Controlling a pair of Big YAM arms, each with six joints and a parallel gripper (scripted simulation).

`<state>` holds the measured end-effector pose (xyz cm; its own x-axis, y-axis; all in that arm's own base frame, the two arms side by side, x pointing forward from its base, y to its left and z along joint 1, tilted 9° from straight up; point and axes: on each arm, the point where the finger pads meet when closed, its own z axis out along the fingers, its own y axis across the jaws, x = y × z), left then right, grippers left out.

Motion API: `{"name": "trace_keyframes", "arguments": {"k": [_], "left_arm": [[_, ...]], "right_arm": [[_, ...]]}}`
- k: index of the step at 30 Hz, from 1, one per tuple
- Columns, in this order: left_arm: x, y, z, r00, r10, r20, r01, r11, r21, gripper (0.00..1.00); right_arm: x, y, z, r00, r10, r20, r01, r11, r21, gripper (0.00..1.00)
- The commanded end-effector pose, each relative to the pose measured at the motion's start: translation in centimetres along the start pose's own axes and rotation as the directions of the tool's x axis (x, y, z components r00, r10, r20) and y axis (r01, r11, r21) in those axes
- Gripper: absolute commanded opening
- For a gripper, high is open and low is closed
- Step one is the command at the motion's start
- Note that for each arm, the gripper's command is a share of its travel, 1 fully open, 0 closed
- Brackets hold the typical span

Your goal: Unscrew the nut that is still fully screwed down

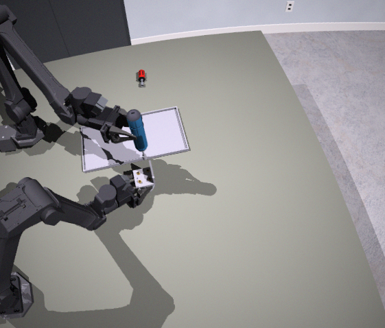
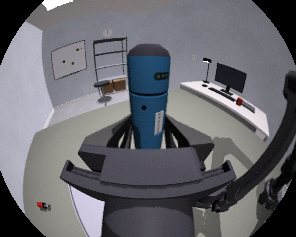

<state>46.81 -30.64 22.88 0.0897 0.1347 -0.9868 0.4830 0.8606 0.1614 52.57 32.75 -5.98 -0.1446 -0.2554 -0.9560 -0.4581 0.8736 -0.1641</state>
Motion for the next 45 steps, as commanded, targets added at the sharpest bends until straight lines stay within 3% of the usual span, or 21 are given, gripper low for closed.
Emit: {"name": "trace_keyframes", "arguments": {"k": [1, 21, 30, 33, 35, 38, 41, 45], "left_arm": [[-5.0, 0.9, 2.1, 0.995, -0.017, 0.101, 0.019, 1.0, -0.017, 0.42], [-4.9, 1.0, 2.1, 0.995, -0.016, 0.099, 0.018, 1.0, -0.018, 0.42], [-4.8, -0.5, 1.2, 0.993, -0.023, 0.116, 0.024, 1.0, -0.005, 0.42], [-1.8, -1.0, -0.4, 0.998, -0.017, 0.061, 0.017, 1.0, 0.003, 0.42], [-4.4, -0.8, 1.0, 0.993, -0.023, 0.113, 0.023, 1.0, -0.002, 0.42], [-4.9, -0.7, 0.9, 0.992, -0.024, 0.123, 0.024, 1.0, -0.004, 0.42], [-2.1, -1.1, -0.7, 0.997, -0.024, 0.072, 0.024, 1.0, 0.002, 0.42], [-2.9, -1.2, -0.4, 0.995, -0.025, 0.094, 0.025, 1.0, -0.001, 0.42]], "right_arm": [[1.5, -0.9, 0.0, 0.999, 0.001, -0.035, -0.001, 1.0, 0.011, 0.59], [1.5, -0.9, 0.0, 0.999, 0.001, -0.035, -0.001, 1.0, 0.011, 0.59], [1.5, -0.9, 0.0, 0.999, 0.001, -0.035, -0.001, 1.0, 0.011, 0.59], [1.5, -0.9, 0.0, 0.999, 0.001, -0.035, -0.001, 1.0, 0.011, 0.59], [1.5, -0.9, 0.0, 0.999, 0.001, -0.035, -0.001, 1.0, 0.011, 0.59], [1.5, -0.9, 0.0, 0.999, 0.001, -0.035, -0.001, 1.0, 0.011, 0.59], [1.5, -0.9, 0.0, 0.999, 0.001, -0.035, -0.001, 1.0, 0.011, 0.59], [1.5, -0.9, 0.0, 0.999, 0.001, -0.035, -0.001, 1.0, 0.011, 0.59]]}}
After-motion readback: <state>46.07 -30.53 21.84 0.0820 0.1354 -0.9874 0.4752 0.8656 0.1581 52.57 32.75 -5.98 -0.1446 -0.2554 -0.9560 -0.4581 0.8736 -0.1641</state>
